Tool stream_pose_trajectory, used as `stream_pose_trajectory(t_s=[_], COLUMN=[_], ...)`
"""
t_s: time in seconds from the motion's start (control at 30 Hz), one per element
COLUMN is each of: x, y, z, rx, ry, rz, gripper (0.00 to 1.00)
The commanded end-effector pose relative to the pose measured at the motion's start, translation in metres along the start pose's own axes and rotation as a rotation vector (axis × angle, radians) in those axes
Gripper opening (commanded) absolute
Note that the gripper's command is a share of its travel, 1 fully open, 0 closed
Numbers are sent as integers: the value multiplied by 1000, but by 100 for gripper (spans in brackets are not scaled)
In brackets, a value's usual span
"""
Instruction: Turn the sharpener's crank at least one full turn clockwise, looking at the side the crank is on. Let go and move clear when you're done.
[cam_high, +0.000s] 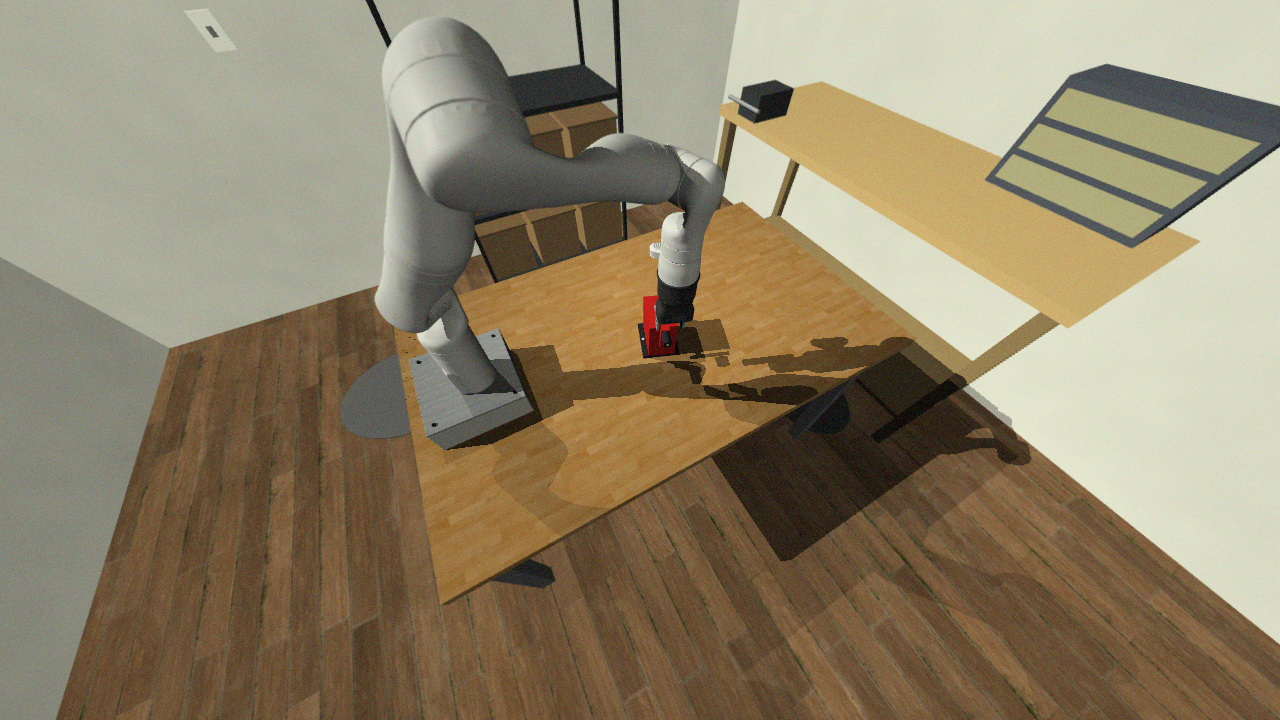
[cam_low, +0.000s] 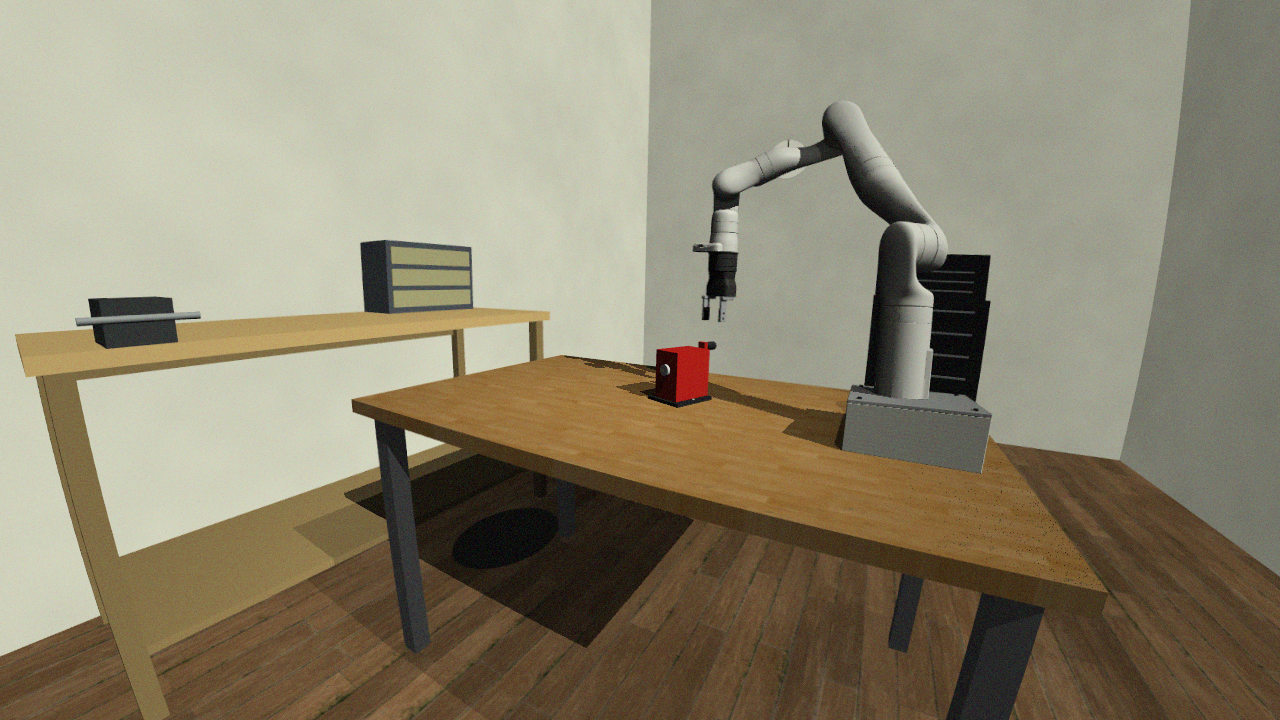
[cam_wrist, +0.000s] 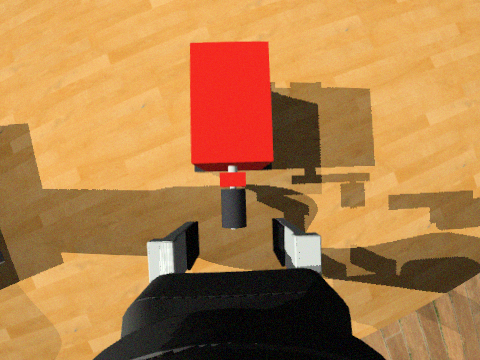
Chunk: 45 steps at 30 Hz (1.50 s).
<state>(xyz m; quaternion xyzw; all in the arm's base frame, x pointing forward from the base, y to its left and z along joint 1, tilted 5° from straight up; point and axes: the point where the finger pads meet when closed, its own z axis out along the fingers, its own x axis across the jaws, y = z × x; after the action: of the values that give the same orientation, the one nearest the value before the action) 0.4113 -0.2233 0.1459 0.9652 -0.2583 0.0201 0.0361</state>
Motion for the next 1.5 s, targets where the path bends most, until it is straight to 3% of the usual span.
stream_pose_trajectory(t_s=[0.0, 0.87, 1.47], x=[-1, -1, -1], y=[1, 1, 1], z=[6, 38, 44], rx=[-1, -1, -1], ry=[-2, -2, -2], rz=[4, 4, 4], gripper=[97, 97, 97])
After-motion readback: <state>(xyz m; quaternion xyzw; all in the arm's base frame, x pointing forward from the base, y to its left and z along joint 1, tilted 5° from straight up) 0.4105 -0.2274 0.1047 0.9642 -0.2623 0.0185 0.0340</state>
